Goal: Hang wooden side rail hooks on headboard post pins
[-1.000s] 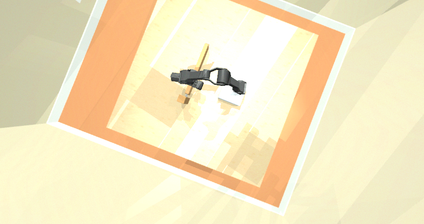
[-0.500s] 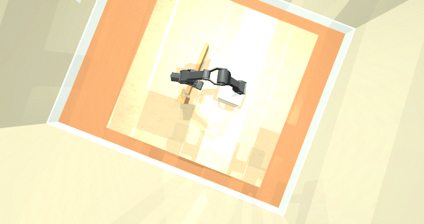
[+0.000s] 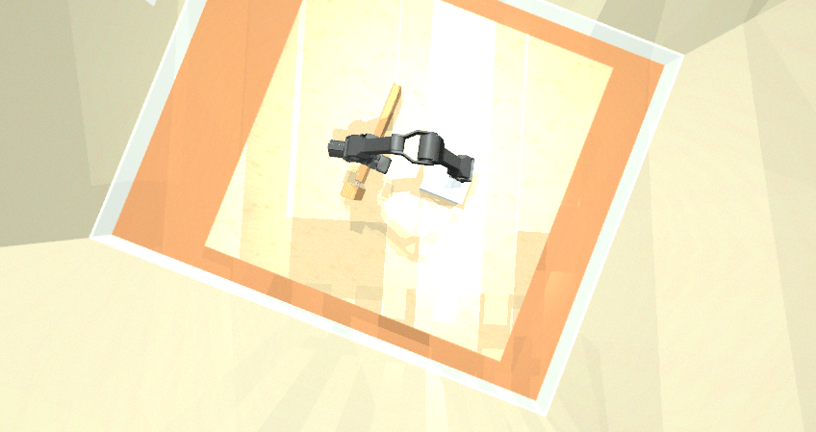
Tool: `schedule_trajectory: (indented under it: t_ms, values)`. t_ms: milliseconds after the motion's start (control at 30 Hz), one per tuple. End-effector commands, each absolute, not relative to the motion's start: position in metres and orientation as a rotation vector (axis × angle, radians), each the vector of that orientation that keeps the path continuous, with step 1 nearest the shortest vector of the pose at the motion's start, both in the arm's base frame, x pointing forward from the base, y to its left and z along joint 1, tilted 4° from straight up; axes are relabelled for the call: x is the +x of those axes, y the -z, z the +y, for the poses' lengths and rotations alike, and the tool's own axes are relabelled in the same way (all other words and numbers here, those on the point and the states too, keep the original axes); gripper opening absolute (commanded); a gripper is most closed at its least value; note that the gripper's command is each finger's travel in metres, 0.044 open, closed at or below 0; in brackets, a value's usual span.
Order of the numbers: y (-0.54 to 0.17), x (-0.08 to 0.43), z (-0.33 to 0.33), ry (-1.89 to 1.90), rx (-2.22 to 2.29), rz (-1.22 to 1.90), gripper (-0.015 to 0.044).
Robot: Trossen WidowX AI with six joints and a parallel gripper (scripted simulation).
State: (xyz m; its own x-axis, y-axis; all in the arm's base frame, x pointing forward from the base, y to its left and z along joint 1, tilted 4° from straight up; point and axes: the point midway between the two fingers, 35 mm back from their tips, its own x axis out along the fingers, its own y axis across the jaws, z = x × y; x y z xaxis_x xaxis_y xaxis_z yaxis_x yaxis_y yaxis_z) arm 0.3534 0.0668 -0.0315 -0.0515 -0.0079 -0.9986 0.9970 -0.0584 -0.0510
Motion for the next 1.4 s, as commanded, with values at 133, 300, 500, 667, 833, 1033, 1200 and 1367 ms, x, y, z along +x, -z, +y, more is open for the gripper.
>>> schedule_trajectory:
  t_ms: [133, 300, 500, 667, 833, 1033, 1200, 1367]
  values:
    - [0.0299, 0.3548, 0.0694, 1.287, 1.227, 1.207, 0.0]
    - [0.0305, 0.3543, 0.07, 1.287, 1.227, 1.207, 0.0]
    - [0.0311, 0.3536, 0.0708, 1.287, 1.227, 1.207, 0.0]
    - [0.0317, 0.3531, 0.0713, 1.287, 1.227, 1.207, 0.0]
    - [0.0322, 0.3535, 0.0719, 1.287, 1.227, 1.207, 0.0]
    - [0.0329, 0.3534, 0.0725, 1.287, 1.227, 1.207, 0.0]
    - [0.0333, 0.3528, 0.0731, 1.287, 1.227, 1.207, 0.0]
    - [0.0336, 0.3526, 0.0737, 1.287, 1.227, 1.208, 0.0]
